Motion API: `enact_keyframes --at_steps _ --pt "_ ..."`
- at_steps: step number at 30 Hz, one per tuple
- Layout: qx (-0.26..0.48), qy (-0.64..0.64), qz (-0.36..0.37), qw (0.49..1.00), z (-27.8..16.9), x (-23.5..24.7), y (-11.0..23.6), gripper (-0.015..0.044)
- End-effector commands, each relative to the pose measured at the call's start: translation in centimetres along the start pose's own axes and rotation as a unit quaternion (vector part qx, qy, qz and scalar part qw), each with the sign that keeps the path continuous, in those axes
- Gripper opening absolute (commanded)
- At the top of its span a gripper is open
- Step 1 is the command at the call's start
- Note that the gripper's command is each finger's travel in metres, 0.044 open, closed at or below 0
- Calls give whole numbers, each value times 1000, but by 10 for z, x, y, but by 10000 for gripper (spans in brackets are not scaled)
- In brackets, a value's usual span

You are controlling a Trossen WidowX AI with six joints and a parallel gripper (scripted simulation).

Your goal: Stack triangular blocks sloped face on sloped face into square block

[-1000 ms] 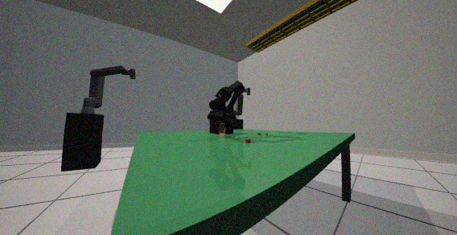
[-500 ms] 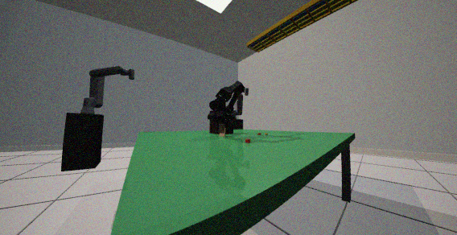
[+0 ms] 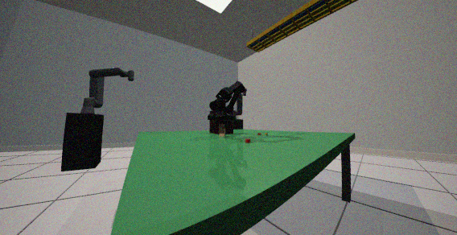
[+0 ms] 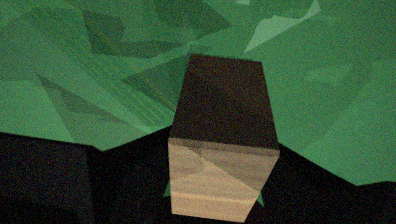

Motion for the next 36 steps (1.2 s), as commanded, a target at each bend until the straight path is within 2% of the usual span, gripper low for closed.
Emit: enact_keyframes --at_steps 1,36 --pt "-1 -2 2 1000 0 0 -3 0" --pt "0 -2 1 1000 0 1 -21 0"
Point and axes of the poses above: the point midway between the two fingers, 35 mm back from their tips, its own y axis back along the fingers, its own x axis across the jaws, z = x × y, the point moved 9 cm from there along y, back along the fingers, and after that the axes turned 14 degrees about y, right-handed, at the moved point
